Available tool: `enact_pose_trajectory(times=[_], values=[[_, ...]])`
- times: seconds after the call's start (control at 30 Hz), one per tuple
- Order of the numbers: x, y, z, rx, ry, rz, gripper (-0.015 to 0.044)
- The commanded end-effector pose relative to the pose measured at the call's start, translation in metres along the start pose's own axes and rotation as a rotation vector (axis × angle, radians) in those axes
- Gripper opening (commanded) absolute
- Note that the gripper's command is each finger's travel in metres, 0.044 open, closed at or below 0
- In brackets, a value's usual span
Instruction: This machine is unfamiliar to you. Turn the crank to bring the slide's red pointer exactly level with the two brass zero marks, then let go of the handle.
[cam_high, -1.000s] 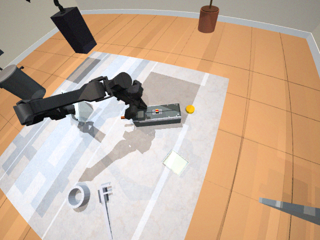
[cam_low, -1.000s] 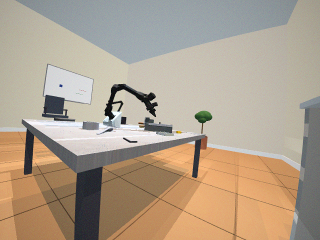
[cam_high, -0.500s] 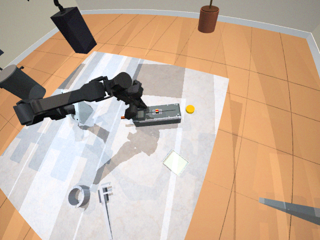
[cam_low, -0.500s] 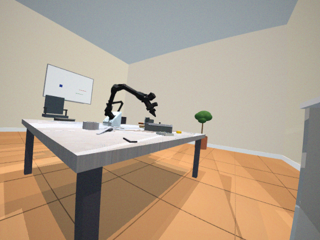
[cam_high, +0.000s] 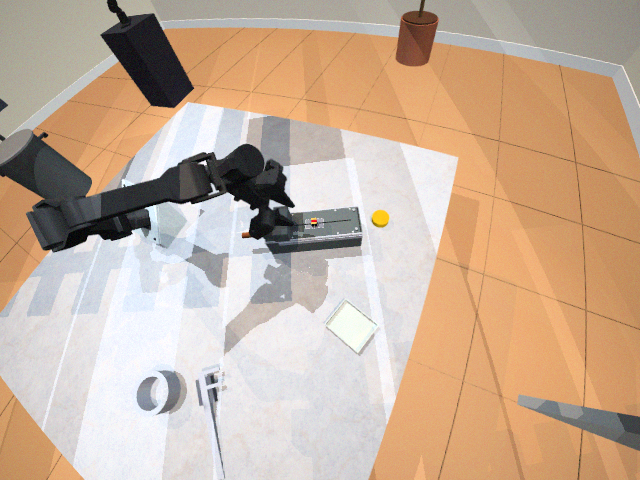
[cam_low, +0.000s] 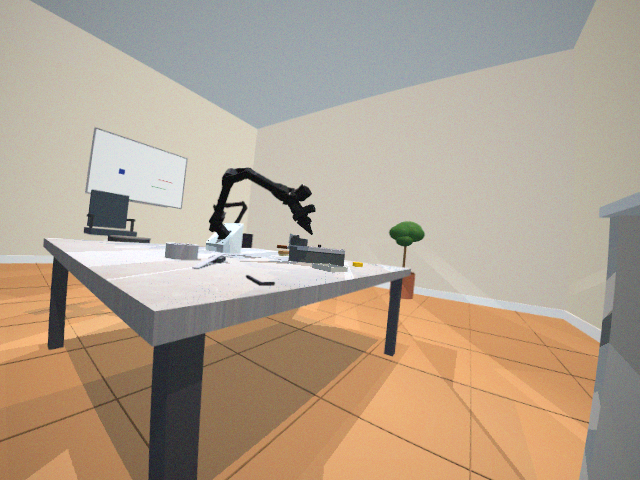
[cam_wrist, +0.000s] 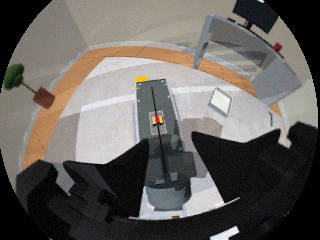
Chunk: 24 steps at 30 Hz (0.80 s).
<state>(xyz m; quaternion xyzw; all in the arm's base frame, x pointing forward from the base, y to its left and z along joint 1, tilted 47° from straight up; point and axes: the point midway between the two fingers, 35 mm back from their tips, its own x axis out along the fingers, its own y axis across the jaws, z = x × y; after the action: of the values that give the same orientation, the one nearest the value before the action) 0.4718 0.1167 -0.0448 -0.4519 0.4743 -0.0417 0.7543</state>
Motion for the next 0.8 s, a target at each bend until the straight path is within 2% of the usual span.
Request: enact_pose_trajectory(times=[0.0, 0.1, 0.13, 0.67, 0.7, 0.77], values=[[0.0001, -0.0002, -0.0001, 0.0, 0.0, -0.001, 0.0368], [0.0001, -0.0002, -0.0001, 0.0, 0.0, -0.001, 0.044], [0.0001, -0.0002, -0.0001, 0.0, 0.0, -0.001, 0.044], [0.0001, -0.0002, -0.0001, 0.0, 0.0, -0.001, 0.002], [0.0001, -0.0002, -0.0001, 0.0, 0.0, -0.001, 0.0], [0.0001, -0.0002, -0.0001, 0.0, 0.0, -0.001, 0.0]])
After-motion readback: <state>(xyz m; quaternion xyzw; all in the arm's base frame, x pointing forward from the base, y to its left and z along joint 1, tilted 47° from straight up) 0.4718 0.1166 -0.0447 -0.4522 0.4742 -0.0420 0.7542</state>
